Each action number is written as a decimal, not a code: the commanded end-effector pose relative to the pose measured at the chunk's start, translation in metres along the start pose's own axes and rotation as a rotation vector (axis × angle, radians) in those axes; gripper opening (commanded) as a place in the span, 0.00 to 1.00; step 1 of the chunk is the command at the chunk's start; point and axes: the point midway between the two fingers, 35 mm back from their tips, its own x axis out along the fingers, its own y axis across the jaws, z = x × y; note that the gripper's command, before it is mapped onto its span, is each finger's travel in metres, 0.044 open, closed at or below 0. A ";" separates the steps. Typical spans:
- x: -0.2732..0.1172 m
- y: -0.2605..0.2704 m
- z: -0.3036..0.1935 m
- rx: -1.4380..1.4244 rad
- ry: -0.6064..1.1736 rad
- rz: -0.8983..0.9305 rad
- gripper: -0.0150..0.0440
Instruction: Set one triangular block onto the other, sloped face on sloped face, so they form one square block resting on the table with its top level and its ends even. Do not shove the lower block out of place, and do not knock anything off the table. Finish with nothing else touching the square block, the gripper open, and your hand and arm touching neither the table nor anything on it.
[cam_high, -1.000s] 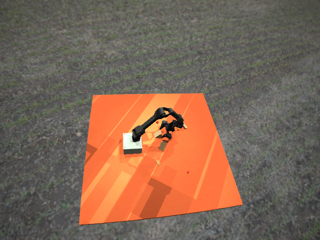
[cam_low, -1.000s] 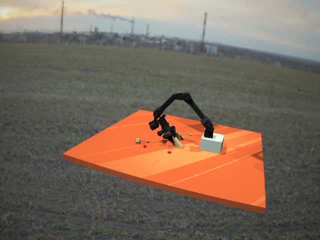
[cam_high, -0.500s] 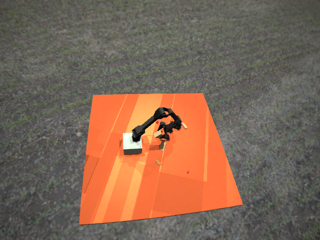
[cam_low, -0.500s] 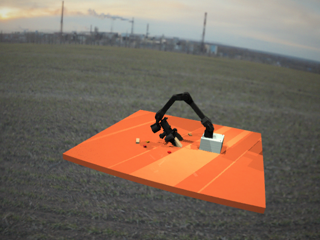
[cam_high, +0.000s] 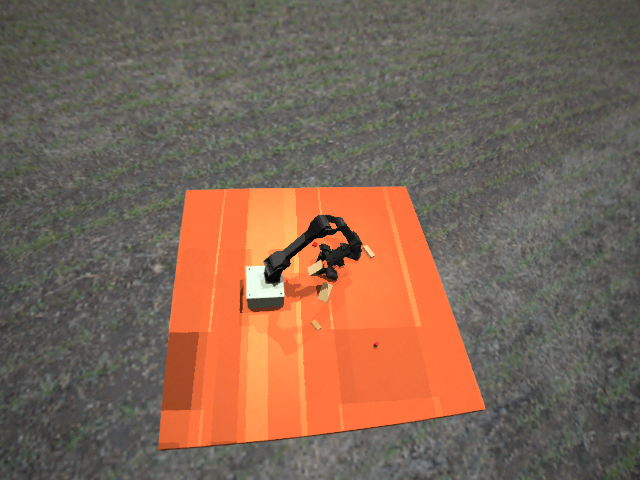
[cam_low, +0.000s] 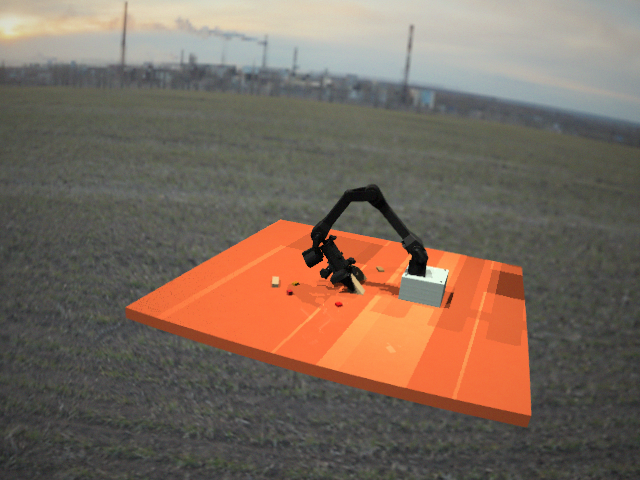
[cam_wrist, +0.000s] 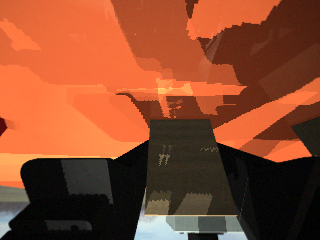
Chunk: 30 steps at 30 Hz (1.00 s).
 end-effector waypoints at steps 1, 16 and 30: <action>0.000 0.000 0.000 0.003 0.000 0.002 0.58; -0.002 0.000 -0.005 0.001 -0.048 0.000 0.25; -0.003 0.000 -0.030 0.002 -0.418 -0.002 0.25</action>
